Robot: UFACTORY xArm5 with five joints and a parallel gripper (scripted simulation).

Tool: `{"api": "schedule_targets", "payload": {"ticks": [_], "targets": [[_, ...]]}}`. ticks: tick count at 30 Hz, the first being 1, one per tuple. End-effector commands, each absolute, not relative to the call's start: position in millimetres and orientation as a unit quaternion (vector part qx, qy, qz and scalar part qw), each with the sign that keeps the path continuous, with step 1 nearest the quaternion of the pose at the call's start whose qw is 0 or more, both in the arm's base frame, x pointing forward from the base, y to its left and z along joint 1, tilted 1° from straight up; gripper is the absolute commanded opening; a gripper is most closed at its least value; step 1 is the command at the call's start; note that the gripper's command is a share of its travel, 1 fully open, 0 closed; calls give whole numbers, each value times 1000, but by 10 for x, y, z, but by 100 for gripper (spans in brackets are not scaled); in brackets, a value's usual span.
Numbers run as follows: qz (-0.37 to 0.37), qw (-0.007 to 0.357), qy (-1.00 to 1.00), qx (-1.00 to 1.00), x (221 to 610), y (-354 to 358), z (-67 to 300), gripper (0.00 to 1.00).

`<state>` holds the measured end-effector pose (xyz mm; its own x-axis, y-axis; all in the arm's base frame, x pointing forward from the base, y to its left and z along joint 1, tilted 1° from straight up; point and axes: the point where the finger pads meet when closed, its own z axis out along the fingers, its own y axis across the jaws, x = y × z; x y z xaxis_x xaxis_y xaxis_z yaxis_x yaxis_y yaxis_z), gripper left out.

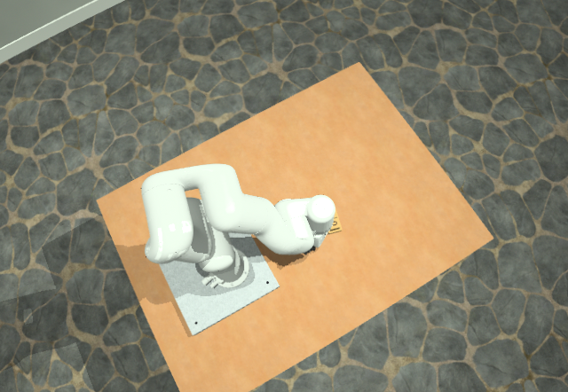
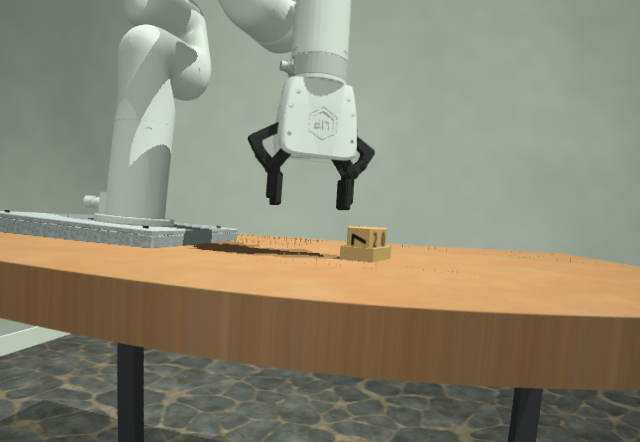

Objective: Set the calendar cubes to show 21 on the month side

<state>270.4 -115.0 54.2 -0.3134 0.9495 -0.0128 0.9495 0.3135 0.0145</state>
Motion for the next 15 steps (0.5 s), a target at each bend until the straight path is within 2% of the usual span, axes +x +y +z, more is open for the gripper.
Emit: {"api": "schedule_targets", "payload": {"ticks": [1, 15], "targets": [[3, 11, 810, 586, 2792, -1137, 557, 100], [3, 11, 810, 586, 3087, -1075, 587, 100]]}}
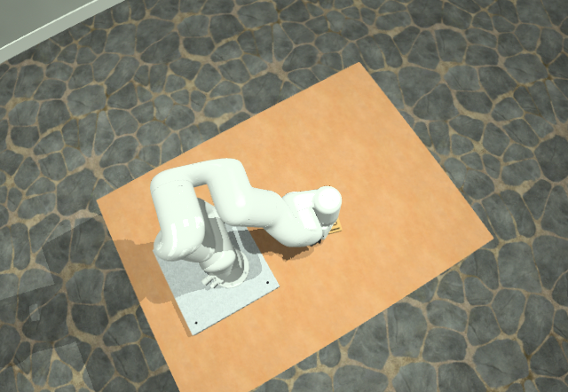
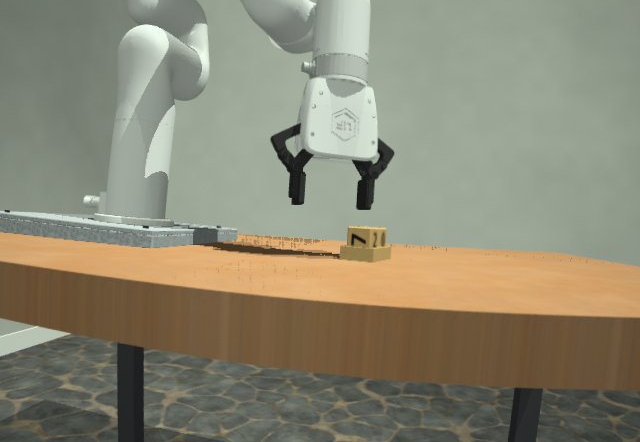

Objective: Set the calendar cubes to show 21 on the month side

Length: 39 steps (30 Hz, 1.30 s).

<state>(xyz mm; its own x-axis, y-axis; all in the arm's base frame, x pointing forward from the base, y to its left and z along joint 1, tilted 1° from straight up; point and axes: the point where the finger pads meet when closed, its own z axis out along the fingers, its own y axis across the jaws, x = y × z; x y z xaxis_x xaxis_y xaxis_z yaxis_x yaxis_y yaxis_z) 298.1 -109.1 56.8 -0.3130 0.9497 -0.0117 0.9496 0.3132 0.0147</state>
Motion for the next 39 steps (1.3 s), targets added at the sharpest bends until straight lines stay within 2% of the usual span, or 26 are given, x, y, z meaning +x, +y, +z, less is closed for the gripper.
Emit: {"api": "schedule_targets", "payload": {"ticks": [1, 39], "targets": [[3, 11, 810, 586, 3130, -1066, 592, 100], [4, 11, 810, 586, 3931, -896, 676, 100]]}}
